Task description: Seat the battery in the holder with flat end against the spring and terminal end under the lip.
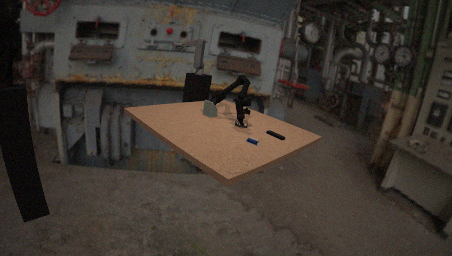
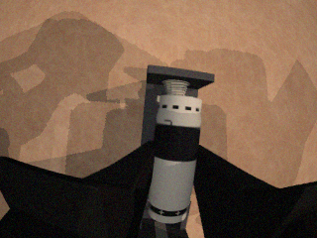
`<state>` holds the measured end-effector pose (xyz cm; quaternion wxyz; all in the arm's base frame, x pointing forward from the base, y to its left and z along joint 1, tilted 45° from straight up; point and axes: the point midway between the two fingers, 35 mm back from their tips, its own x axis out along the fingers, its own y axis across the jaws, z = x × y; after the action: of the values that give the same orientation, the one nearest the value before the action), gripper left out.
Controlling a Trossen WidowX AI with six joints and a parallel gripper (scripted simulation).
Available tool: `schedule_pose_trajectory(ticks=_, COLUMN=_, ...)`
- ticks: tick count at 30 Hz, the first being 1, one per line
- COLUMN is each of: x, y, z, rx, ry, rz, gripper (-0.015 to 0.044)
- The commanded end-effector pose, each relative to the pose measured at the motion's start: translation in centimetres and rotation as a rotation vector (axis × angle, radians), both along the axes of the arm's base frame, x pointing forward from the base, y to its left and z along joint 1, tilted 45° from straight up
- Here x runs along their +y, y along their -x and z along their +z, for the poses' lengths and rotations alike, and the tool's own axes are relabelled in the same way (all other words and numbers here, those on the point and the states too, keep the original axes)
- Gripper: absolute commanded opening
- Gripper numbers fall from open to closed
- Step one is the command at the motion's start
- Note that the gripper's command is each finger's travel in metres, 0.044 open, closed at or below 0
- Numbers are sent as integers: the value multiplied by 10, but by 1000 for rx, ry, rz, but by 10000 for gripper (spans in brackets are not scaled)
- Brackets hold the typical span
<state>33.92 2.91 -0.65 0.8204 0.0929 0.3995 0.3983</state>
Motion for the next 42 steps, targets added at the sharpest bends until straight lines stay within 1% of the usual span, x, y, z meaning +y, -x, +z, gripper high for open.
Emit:
schedule_pose_trajectory(ticks=1, x=3, y=2, z=-1, rx=-5, ry=-3, rz=1, gripper=80)
schedule_pose_trajectory(ticks=18, x=-2, y=13, z=-7, rx=-12, ry=-6, rz=-5, gripper=80)
schedule_pose_trajectory(ticks=39, x=-2, y=12, z=-7, rx=-10, ry=-6, rz=-4, gripper=80)
schedule_pose_trajectory(ticks=42, x=-2, y=12, z=-7, rx=-10, ry=-6, rz=-4, gripper=159)
